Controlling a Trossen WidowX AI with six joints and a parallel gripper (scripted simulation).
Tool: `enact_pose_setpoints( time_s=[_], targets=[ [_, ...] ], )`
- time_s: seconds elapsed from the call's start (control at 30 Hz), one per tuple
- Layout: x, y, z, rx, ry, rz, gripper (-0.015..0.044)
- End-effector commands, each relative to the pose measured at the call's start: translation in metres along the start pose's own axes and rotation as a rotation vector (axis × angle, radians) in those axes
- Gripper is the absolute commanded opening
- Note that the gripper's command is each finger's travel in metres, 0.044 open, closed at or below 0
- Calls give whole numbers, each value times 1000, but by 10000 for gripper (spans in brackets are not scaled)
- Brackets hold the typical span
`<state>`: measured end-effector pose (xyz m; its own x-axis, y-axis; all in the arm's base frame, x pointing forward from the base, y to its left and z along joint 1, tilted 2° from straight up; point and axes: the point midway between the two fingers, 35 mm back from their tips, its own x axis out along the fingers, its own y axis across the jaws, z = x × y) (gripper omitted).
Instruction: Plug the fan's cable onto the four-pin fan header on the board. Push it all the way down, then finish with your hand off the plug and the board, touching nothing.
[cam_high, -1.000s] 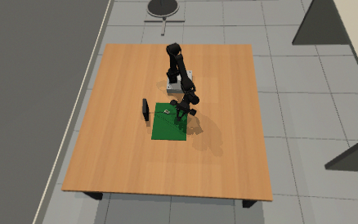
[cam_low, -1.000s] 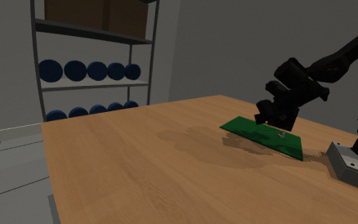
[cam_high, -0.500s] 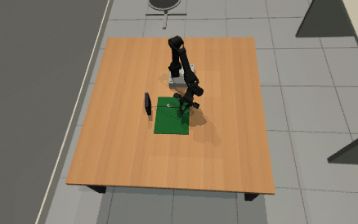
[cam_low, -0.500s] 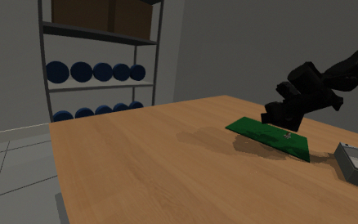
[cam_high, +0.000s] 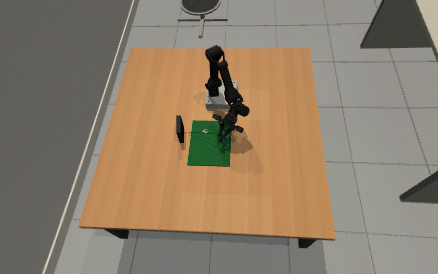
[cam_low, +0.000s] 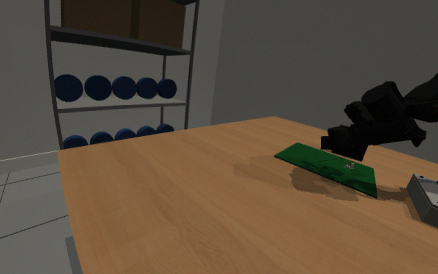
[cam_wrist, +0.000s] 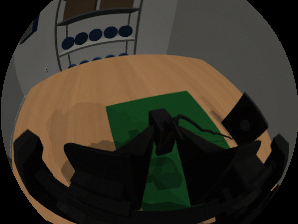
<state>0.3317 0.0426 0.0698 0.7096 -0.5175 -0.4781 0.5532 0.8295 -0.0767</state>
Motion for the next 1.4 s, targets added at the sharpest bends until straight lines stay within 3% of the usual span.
enact_pose_setpoints(
  time_s=[0.0, 1.37],
  targets=[
    [-4, 0, -1, 2, -31, 2, 0],
    [-43, -32, -7, 144, -324, -38, 0]
  ],
)
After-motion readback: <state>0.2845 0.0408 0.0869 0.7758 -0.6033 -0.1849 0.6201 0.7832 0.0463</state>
